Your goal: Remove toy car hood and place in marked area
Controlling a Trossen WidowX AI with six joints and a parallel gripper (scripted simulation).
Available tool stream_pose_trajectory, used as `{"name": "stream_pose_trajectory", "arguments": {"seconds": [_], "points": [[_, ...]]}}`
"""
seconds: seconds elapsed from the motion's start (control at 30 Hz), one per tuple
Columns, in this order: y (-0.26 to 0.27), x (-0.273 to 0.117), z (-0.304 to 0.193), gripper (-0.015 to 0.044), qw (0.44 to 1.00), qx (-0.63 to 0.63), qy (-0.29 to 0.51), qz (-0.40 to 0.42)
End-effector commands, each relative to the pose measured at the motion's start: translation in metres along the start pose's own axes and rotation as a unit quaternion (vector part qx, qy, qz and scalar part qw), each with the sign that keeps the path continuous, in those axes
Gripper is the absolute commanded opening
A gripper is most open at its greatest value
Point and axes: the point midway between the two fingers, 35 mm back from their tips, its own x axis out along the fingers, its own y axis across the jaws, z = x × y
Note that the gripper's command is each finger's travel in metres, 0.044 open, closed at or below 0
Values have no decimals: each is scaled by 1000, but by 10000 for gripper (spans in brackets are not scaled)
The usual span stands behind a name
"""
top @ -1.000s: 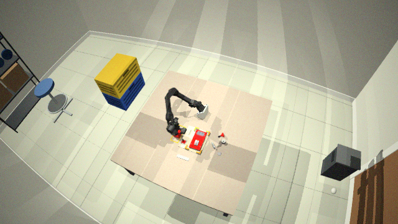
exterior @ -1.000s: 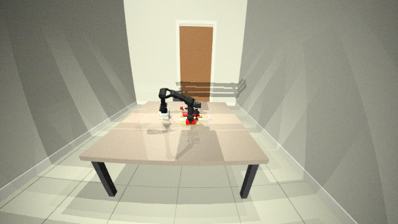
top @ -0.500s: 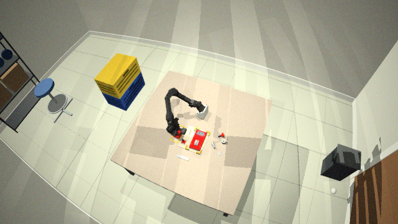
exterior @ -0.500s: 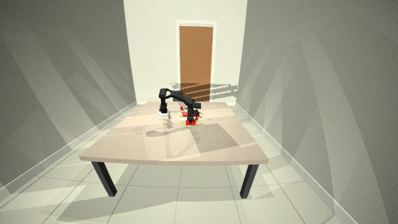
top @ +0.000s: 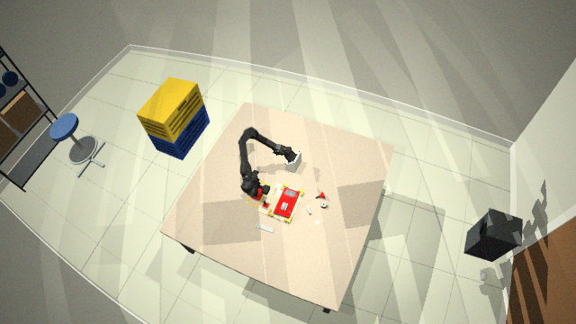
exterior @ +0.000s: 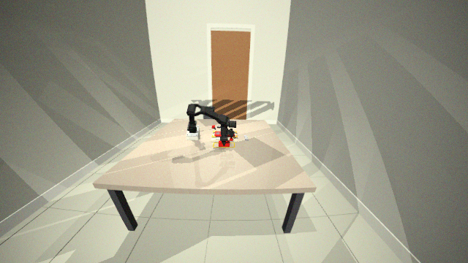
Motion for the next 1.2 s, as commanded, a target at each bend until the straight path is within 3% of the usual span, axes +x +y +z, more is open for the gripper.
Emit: {"name": "stream_pose_trajectory", "arguments": {"seconds": [0.0, 0.13, 0.37, 1.17], "points": [[0, 0, 0, 420, 1000, 1, 0, 0], [1, -13, 2, 440, 1000, 0, 0, 1], [1, -72, 1, 440, 1000, 0, 1, -3], [1, -72, 1, 440, 1000, 0, 1, -3]]}}
